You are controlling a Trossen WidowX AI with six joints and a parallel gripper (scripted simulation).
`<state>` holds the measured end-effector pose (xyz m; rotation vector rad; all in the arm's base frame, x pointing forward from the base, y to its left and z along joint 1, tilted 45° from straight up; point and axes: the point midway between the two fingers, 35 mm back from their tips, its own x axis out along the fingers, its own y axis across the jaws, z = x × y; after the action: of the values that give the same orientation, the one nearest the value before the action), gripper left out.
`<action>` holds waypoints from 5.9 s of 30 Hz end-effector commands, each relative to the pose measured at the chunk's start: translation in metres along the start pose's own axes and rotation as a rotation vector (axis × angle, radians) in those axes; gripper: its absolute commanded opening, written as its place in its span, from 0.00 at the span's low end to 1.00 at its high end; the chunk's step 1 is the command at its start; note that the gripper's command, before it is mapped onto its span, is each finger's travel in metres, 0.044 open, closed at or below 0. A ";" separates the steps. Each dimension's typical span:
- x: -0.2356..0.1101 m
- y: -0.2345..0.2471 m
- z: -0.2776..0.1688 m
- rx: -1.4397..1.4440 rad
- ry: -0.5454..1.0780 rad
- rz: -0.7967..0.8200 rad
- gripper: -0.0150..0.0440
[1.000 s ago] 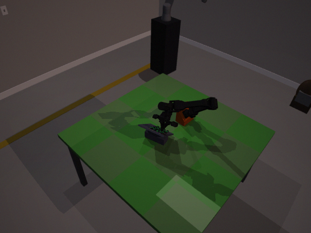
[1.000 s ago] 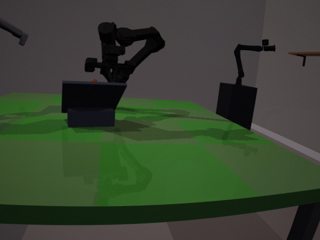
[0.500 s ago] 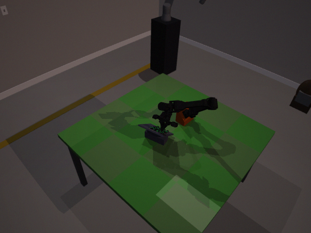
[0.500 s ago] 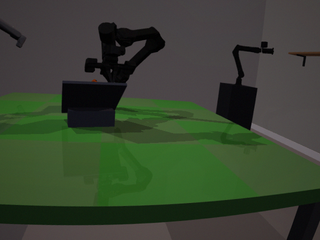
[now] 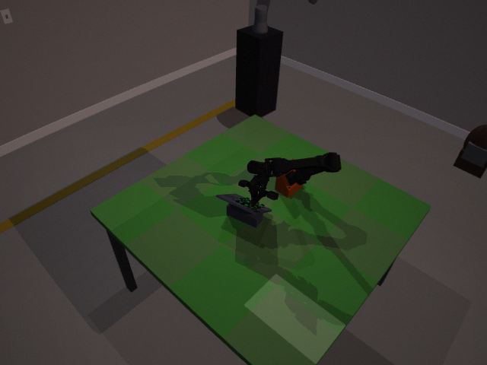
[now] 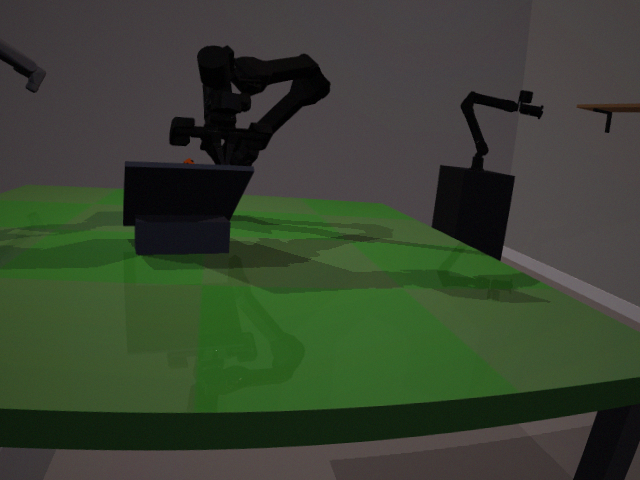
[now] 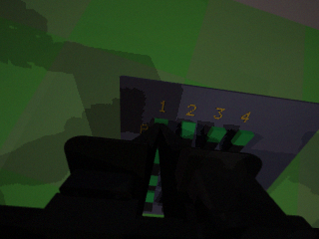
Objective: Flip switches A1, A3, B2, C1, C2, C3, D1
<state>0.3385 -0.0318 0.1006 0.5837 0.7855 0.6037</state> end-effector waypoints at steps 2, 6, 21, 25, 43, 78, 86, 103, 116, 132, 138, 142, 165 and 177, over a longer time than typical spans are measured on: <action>0.001 -0.001 0.000 0.004 0.002 -0.005 0.25; -0.008 -0.002 -0.001 0.001 0.000 -0.003 0.25; -0.064 -0.030 -0.002 0.004 -0.021 -0.009 0.25; -0.064 -0.059 -0.004 0.002 -0.022 -0.009 0.25; -0.020 -0.059 -0.001 0.002 0.002 -0.007 0.25; -0.005 -0.059 -0.001 0.001 0.001 -0.007 0.25; -0.004 -0.059 -0.001 0.001 0.001 -0.007 0.25; -0.002 -0.059 -0.001 0.001 0.001 -0.007 0.25; 0.000 -0.059 -0.001 0.001 0.001 -0.007 0.25; -0.064 -0.059 -0.004 0.002 -0.022 -0.009 0.25; -0.063 -0.038 -0.048 0.004 -0.021 -0.009 0.25; -0.062 -0.030 -0.062 0.005 -0.021 -0.008 0.25; -0.014 -0.030 -0.062 0.004 -0.049 -0.006 0.25; -0.003 -0.030 -0.061 0.004 -0.049 -0.006 0.25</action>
<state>0.2966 -0.0398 0.0485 0.5954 0.7373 0.5853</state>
